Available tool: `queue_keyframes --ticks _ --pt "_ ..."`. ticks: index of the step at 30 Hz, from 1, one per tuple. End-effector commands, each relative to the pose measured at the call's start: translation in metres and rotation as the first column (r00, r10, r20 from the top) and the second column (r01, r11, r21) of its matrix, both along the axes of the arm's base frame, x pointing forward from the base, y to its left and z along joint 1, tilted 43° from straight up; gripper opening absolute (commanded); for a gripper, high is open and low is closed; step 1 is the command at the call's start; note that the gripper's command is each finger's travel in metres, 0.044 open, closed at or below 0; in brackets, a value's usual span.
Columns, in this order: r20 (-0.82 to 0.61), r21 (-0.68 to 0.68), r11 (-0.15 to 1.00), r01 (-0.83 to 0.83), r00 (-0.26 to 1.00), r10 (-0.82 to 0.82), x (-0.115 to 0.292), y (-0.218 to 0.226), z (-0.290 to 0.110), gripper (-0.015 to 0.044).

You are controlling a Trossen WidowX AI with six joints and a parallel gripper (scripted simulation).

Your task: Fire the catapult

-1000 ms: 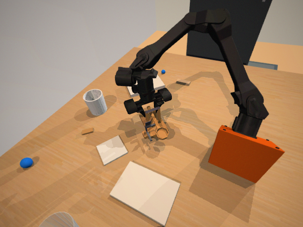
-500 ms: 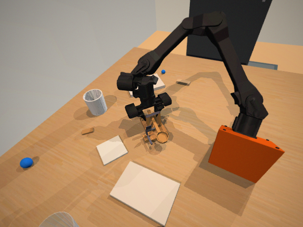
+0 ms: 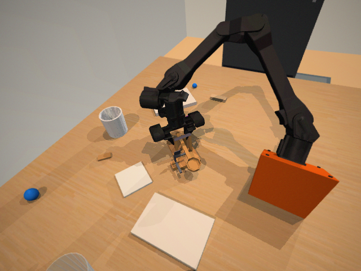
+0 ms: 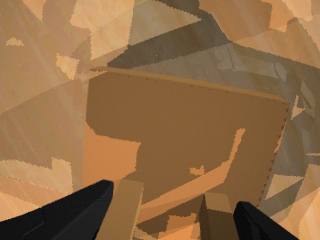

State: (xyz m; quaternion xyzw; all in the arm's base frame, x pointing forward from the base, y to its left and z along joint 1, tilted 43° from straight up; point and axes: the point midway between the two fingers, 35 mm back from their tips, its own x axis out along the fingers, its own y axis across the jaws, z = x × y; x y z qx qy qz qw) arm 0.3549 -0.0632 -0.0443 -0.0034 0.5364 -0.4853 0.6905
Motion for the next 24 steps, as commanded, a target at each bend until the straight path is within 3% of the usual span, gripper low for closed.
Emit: queue_keyframes --ticks 1,6,9,13,24 --pt "0.002 0.000 1.000 -0.001 1.000 0.001 0.000 0.001 0.001 0.0236" --pt "0.002 0.000 1.000 -0.001 1.000 0.001 0.001 0.003 0.003 0.0367" --pt "0.001 0.005 1.000 -0.001 1.000 0.001 0.005 0.029 0.029 0.0440" --pt "-0.001 0.004 1.000 0.000 1.000 0.000 0.004 0.066 0.072 0.0440" --pt "0.001 0.002 1.000 -0.016 1.000 0.016 0.003 0.064 0.069 0.0440"
